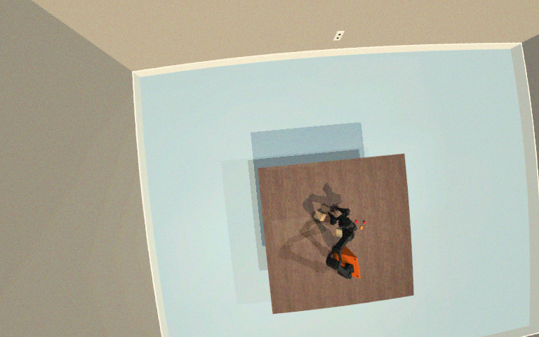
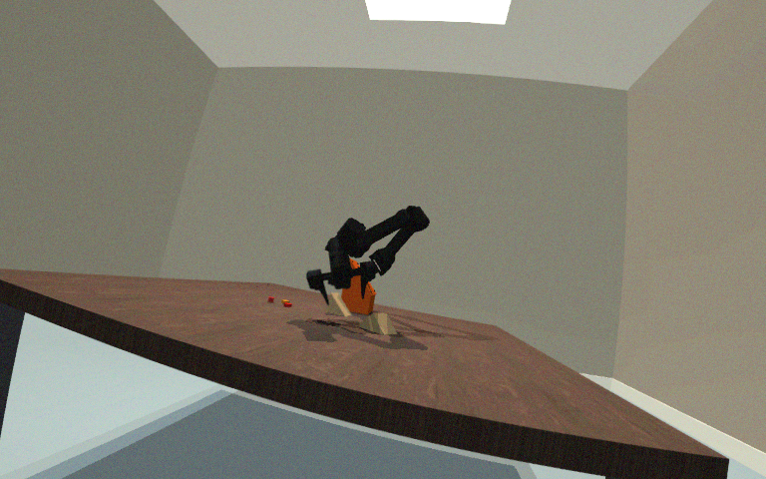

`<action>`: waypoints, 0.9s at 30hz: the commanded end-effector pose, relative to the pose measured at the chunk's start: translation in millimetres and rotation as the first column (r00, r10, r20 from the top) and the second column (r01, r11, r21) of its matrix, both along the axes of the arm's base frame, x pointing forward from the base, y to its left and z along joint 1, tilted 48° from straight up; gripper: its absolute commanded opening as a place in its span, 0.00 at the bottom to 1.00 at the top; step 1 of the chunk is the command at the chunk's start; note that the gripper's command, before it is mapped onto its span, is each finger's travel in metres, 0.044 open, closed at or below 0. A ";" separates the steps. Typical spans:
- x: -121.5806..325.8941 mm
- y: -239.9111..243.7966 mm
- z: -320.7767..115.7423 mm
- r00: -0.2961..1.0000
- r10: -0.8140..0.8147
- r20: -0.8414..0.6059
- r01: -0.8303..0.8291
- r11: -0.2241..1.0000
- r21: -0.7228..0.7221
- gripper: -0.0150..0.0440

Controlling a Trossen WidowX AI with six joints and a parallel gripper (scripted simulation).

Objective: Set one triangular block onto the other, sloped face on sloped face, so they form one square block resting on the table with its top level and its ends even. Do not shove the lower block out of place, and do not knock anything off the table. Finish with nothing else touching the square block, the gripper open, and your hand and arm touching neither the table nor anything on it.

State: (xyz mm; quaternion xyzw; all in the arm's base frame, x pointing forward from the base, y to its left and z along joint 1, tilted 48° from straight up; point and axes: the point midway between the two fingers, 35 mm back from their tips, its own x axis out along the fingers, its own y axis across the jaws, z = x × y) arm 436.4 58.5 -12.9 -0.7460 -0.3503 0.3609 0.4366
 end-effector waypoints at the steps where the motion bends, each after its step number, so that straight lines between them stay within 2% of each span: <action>1: -71.7 5.0 20.4 0.774 0.233 0.589 -0.147 0.971 -0.191 1.00; 5: -86.0 6.0 26.2 0.679 0.279 0.680 -0.149 0.958 -0.244 1.00; 19: -85.3 7.1 26.2 0.678 0.279 0.680 -0.149 0.958 -0.245 1.00; 27: -59.5 58.2 24.7 0.653 0.298 0.696 -0.141 0.951 -0.275 1.00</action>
